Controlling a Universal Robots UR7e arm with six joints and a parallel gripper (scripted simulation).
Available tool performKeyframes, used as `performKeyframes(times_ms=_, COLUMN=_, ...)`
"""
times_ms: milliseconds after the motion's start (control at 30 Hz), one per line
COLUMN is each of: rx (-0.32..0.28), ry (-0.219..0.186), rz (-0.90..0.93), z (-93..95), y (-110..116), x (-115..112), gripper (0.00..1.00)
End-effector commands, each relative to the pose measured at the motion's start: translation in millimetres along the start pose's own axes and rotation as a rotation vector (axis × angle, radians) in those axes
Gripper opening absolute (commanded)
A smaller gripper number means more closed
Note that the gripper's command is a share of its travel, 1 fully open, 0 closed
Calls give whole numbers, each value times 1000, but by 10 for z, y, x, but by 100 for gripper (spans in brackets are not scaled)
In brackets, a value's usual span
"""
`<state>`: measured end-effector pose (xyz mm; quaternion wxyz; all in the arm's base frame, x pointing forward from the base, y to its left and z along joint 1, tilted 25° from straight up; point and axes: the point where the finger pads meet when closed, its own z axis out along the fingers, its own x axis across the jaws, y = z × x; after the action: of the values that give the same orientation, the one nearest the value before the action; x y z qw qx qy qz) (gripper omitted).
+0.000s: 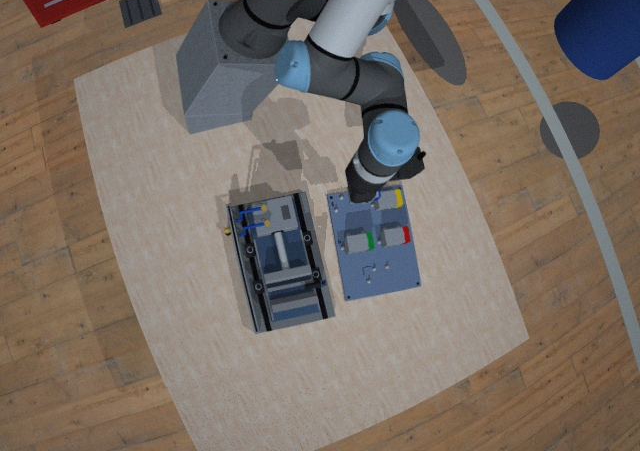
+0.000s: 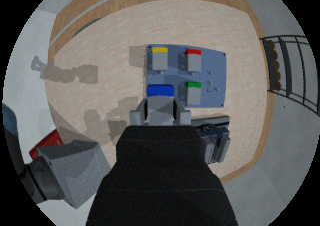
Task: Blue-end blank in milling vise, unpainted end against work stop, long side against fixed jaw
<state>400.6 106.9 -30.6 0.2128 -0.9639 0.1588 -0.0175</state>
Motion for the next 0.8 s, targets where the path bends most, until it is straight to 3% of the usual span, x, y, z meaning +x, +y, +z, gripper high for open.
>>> performKeyframes(times_ms=0, rx=1, ry=-3, rz=1, z=14, y=-4, x=-22, gripper=0)
performKeyframes(times_ms=67, rx=1, ry=-3, rz=1, z=14, y=-4, x=-22, gripper=0)
performKeyframes(times_ms=233, rx=1, ry=1, rz=-230, z=11, y=-3, x=6, gripper=0)
performKeyframes(times_ms=633, rx=1, ry=1, rz=-230, z=11, y=-3, x=6, gripper=0)
performKeyframes(times_ms=767, rx=-1, ry=0, rz=-395, z=8, y=-4, x=9, gripper=0)
